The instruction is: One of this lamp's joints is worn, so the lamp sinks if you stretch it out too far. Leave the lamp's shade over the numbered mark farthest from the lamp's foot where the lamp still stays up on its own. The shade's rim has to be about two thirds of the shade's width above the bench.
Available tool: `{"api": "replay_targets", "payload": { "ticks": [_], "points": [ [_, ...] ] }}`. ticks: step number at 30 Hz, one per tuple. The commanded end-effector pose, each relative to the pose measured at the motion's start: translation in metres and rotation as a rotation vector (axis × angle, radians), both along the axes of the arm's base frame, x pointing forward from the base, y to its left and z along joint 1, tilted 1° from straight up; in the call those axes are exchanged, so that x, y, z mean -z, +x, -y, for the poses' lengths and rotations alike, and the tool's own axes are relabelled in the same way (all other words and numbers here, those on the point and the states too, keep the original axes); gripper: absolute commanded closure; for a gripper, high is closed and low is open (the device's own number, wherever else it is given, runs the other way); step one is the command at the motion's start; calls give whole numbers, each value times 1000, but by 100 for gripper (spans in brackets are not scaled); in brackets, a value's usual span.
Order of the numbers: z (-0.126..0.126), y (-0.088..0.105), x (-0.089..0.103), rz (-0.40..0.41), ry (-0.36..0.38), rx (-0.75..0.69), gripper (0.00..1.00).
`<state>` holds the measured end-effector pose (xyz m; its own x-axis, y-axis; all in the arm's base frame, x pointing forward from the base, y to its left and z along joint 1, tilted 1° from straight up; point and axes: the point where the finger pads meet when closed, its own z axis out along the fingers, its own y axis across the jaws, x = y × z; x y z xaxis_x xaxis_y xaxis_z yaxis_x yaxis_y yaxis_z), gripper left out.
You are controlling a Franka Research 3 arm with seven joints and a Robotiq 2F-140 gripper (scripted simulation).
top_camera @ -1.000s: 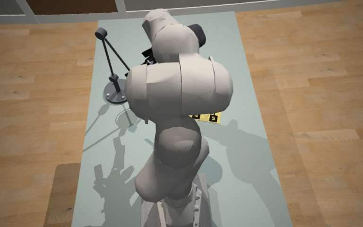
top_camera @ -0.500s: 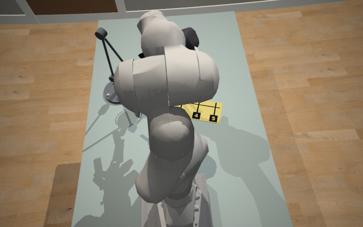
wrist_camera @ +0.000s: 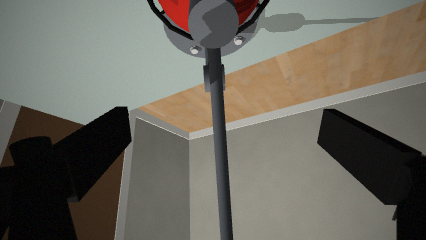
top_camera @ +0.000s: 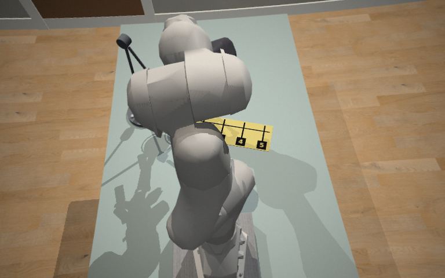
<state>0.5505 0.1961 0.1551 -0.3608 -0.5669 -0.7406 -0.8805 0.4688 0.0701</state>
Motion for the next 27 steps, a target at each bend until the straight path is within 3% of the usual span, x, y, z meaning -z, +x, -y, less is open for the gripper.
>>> {"api": "replay_targets", "payload": {
  "ticks": [1, 21, 22, 27],
  "points": [
    [-9, 4, 4, 23, 2, -19, 0],
    [-16, 12, 5, 73, -2, -44, 0],
    [-15, 12, 5, 71, -2, -43, 90],
    [-14, 12, 5, 62, -1, -34, 90]
  ]
}}
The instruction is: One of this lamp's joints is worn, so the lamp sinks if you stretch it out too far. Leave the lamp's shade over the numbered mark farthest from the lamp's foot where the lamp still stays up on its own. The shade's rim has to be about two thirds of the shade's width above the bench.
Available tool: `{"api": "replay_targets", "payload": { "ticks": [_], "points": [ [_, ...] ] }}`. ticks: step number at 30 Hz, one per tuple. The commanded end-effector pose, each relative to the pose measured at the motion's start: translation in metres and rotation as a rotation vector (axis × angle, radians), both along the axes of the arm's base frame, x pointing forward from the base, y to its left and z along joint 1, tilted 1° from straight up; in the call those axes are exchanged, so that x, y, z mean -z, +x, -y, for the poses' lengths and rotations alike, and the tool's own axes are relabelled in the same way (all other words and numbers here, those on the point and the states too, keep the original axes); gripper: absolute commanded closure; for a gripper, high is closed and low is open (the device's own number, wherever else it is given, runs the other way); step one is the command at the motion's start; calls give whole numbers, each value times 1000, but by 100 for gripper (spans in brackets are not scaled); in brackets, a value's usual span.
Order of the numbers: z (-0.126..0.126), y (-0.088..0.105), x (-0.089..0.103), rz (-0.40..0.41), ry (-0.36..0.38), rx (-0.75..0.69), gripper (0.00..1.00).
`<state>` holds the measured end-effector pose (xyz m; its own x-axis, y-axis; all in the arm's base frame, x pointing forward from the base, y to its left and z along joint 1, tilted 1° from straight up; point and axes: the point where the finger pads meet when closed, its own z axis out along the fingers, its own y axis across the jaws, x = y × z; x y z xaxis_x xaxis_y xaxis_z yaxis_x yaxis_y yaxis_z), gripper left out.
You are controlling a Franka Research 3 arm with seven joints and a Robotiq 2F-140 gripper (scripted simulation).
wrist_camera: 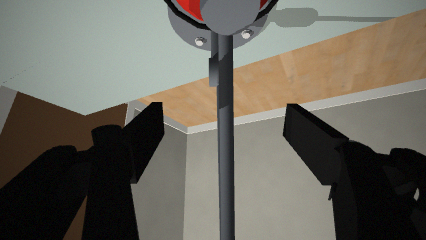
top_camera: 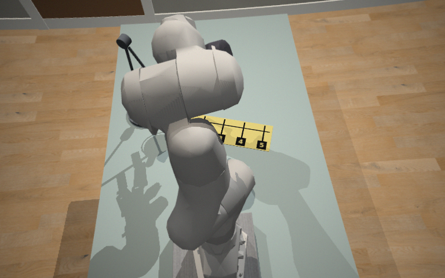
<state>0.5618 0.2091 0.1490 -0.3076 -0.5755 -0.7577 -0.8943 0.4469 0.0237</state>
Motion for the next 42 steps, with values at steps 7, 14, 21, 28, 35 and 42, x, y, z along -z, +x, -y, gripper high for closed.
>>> {"api": "replay_targets", "payload": {
  "ticks": [7, 14, 21, 28, 35, 42],
  "points": [
    [0, 0, 0, -4, 1, 2, 90],
    [0, 0, 0, -6, 1, 4, 90],
    [0, 0, 0, -3, 0, 1, 90],
    [0, 0, 0, 0, 0, -1, 90],
    [12, 0, 8, 11, -1, -54, 90],
    [25, 1, 15, 21, -1, -108, 90]
  ]
}}
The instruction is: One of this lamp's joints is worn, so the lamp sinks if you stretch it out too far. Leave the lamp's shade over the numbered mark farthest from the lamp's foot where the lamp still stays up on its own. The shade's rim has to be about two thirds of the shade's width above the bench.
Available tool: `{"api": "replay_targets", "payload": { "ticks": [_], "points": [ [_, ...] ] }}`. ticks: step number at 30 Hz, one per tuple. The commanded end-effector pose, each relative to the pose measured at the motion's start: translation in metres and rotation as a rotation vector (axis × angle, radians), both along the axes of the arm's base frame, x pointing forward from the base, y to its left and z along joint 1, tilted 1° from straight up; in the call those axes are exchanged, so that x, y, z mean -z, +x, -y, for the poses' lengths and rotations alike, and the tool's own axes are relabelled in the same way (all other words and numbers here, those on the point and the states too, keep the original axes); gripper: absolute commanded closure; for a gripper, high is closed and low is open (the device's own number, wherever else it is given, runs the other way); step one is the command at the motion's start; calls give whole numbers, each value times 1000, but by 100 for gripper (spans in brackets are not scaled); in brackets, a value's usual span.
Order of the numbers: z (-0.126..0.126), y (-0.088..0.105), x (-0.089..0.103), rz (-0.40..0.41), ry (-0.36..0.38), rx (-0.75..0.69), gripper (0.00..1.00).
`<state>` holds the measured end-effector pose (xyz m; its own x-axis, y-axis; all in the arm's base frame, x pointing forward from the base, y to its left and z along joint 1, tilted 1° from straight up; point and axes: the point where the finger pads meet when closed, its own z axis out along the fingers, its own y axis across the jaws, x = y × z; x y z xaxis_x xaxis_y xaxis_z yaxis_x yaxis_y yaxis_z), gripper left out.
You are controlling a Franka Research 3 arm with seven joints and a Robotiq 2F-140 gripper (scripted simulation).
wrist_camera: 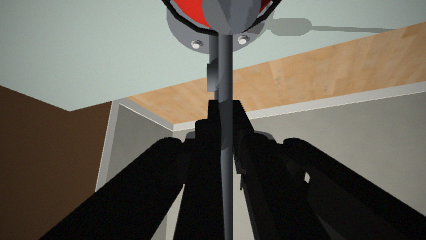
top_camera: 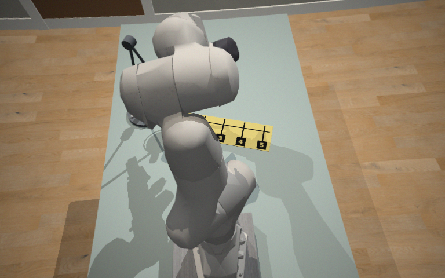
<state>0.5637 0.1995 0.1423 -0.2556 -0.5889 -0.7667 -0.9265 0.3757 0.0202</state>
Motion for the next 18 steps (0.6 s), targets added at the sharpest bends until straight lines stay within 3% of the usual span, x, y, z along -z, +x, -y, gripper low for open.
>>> {"api": "replay_targets", "payload": {
  "ticks": [1, 18],
  "points": [
    [17, -1, 10, 15, -12, -38, 90],
    [43, 5, 32, 17, -12, -131, 90]
  ]
}}
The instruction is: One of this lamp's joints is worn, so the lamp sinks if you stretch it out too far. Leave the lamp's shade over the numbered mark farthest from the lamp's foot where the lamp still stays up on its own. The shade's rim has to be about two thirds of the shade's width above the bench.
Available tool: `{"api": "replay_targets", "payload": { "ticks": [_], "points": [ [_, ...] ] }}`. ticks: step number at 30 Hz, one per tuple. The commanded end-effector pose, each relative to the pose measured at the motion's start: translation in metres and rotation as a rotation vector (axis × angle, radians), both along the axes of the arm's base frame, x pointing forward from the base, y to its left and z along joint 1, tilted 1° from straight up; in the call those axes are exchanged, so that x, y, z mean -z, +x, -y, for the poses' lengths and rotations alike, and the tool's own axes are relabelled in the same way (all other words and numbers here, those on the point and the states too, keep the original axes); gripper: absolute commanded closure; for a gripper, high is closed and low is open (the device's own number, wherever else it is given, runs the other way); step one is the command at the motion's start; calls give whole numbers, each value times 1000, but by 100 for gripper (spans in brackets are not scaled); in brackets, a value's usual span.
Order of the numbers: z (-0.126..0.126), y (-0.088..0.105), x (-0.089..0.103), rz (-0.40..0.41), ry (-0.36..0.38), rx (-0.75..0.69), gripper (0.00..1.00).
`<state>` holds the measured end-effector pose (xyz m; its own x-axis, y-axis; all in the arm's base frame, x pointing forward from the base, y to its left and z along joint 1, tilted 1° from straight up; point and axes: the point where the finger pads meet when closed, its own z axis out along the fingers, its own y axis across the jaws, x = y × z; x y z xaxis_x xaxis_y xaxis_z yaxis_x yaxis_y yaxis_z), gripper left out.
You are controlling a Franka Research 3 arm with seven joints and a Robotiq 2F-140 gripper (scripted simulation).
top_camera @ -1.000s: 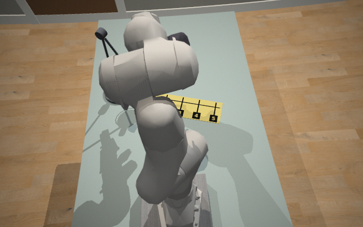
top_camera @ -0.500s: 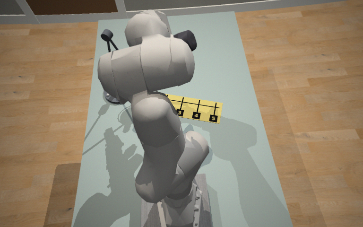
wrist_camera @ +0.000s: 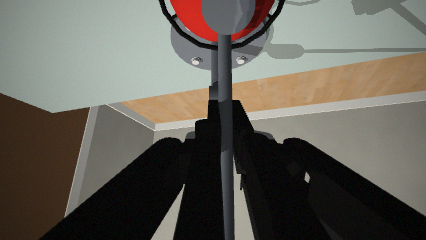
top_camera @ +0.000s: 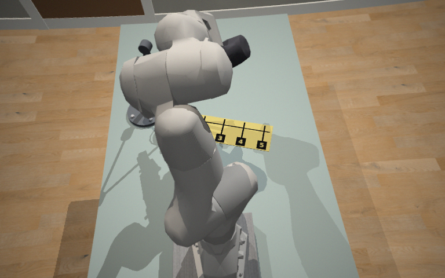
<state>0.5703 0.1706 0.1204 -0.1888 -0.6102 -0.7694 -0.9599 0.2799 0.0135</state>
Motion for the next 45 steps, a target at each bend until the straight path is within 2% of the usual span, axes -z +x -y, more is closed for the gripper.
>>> {"api": "replay_targets", "payload": {
  "ticks": [1, 17, 45],
  "points": [
    [14, -1, 10, 10, -13, -29, 90],
    [21, -2, 15, 10, -13, -29, 90],
    [17, -1, 13, 10, -13, -29, 90]
  ]
}}
